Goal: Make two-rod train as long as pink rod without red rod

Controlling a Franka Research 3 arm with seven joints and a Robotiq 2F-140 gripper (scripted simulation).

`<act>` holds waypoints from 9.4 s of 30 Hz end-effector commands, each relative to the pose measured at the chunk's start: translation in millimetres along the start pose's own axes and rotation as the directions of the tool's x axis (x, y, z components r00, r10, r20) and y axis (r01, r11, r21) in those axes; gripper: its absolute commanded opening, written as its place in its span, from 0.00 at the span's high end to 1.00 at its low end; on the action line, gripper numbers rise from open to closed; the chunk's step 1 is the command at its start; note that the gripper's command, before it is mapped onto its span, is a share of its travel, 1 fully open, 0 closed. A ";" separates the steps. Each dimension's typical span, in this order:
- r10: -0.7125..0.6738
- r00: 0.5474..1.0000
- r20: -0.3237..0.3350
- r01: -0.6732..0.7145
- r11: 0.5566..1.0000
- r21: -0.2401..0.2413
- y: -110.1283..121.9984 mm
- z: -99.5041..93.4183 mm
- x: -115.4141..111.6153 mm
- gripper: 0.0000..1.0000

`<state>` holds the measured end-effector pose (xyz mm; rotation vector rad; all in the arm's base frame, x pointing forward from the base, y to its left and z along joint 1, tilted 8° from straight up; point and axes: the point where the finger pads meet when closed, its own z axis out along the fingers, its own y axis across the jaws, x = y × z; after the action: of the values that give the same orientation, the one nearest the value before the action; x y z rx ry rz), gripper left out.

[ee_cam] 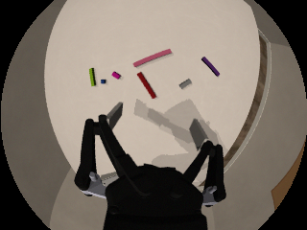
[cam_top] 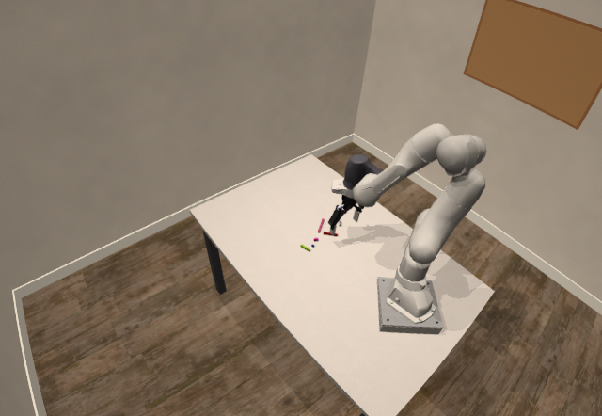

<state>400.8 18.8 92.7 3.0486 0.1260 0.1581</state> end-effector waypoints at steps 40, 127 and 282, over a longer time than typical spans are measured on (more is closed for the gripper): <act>0.724 0.690 -0.009 -0.724 0.690 -0.010 2.2 -5.3 50.8 0.00; 0.844 -0.536 -0.012 -0.844 -0.536 0.006 -2.8 -5.4 136.1 0.00; 0.059 -0.998 -0.002 -0.059 -0.998 0.000 -10.9 1.2 192.2 0.00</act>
<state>590.5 45.7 109.9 0.2391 -3.2297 0.1438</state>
